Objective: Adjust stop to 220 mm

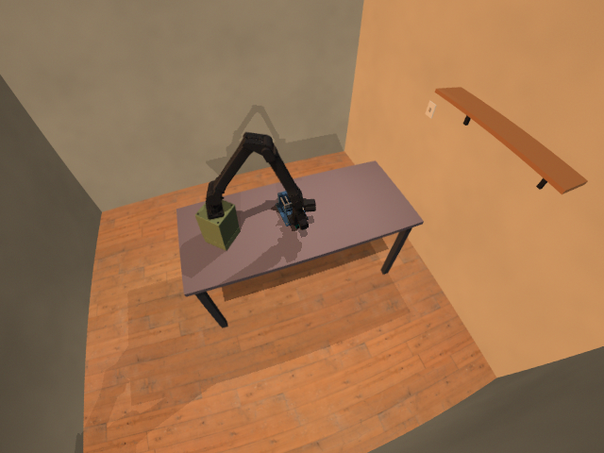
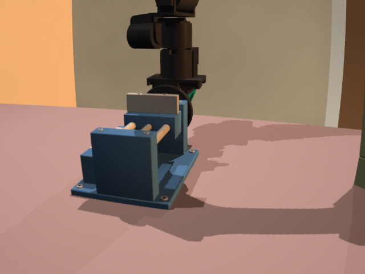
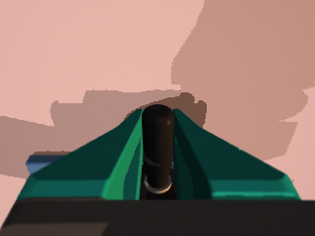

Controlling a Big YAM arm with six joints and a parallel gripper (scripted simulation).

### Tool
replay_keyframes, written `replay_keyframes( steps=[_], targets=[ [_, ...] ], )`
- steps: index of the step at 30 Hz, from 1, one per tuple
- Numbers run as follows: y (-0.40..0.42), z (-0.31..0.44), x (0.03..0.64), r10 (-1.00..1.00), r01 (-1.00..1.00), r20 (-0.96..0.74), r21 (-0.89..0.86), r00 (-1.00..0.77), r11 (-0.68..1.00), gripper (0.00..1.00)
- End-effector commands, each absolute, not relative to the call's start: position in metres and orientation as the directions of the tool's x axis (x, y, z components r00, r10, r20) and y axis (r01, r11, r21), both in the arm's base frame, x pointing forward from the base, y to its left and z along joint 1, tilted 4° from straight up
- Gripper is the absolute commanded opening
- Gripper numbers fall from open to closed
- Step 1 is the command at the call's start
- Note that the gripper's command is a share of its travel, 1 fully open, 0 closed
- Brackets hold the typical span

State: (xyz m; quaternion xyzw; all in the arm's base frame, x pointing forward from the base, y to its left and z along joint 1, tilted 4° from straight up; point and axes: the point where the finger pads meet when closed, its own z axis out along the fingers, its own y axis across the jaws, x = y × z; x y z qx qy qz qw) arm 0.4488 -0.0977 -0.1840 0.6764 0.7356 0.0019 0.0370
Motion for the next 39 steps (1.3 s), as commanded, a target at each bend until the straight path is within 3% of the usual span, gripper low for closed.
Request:
replay_keyframes(
  steps=[1,28,29,39],
  targets=[
    [-0.102,-0.186,0.465,0.996,0.995,-0.063,0.069,-0.070,0.075,0.06],
    [-0.104,-0.175,0.460,0.995,0.994,-0.064,0.074,-0.070,0.074,0.06],
    [-0.104,-0.175,0.460,0.995,0.994,-0.064,0.074,-0.070,0.074,0.53],
    [-0.104,-0.175,0.460,0.996,0.994,-0.063,0.074,-0.070,0.075,0.53]
  ],
)
